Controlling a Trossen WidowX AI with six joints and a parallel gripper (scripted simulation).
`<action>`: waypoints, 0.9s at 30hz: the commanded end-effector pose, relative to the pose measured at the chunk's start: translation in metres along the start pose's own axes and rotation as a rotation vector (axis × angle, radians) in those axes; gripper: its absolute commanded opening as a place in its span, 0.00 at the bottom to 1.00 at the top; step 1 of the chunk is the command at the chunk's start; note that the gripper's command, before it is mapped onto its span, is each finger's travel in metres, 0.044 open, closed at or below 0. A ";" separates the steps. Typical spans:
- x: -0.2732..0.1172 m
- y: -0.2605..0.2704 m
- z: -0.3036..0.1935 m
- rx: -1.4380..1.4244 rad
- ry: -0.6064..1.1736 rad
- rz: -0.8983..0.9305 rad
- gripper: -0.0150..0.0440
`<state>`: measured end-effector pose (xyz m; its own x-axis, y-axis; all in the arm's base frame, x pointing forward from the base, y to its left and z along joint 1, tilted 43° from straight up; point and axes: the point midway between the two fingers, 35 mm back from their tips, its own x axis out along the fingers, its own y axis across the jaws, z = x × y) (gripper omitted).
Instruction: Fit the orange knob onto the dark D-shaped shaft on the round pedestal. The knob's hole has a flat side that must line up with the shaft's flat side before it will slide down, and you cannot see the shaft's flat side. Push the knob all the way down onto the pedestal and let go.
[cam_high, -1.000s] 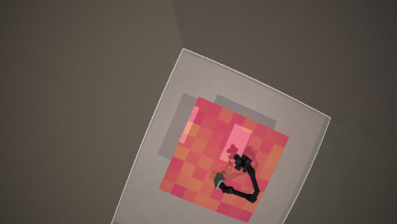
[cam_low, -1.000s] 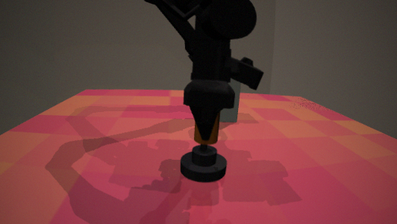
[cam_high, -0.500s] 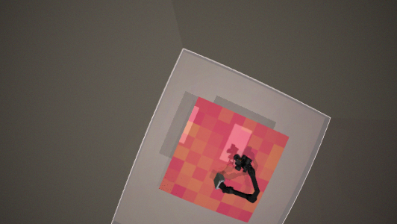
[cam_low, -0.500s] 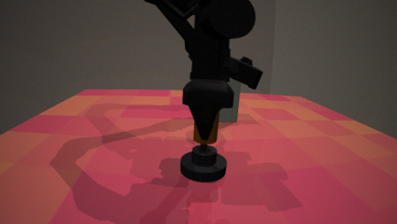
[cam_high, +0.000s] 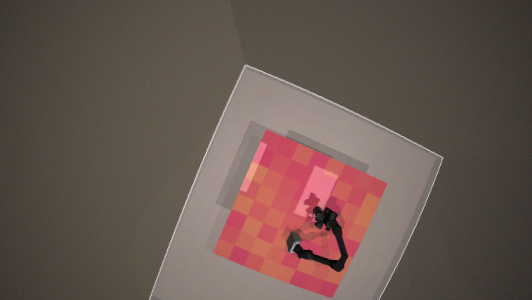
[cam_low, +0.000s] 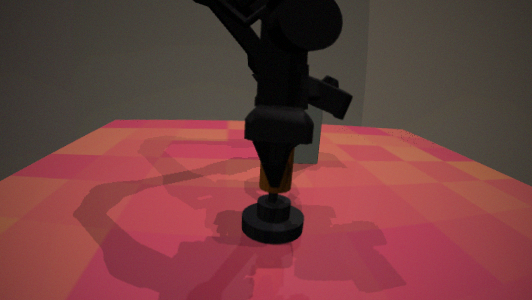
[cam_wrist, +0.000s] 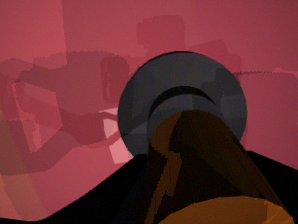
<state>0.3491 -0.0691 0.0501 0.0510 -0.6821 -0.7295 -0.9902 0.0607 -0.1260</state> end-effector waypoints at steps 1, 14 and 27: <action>0.000 0.001 0.002 -0.003 0.001 -0.003 0.25; 0.002 0.001 0.000 -0.003 0.001 -0.003 0.25; -0.003 -0.001 -0.001 -0.171 0.001 -0.003 0.25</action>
<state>0.3471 -0.0691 0.0498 0.0456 -0.6824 -0.7295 -0.9983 -0.0039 -0.0587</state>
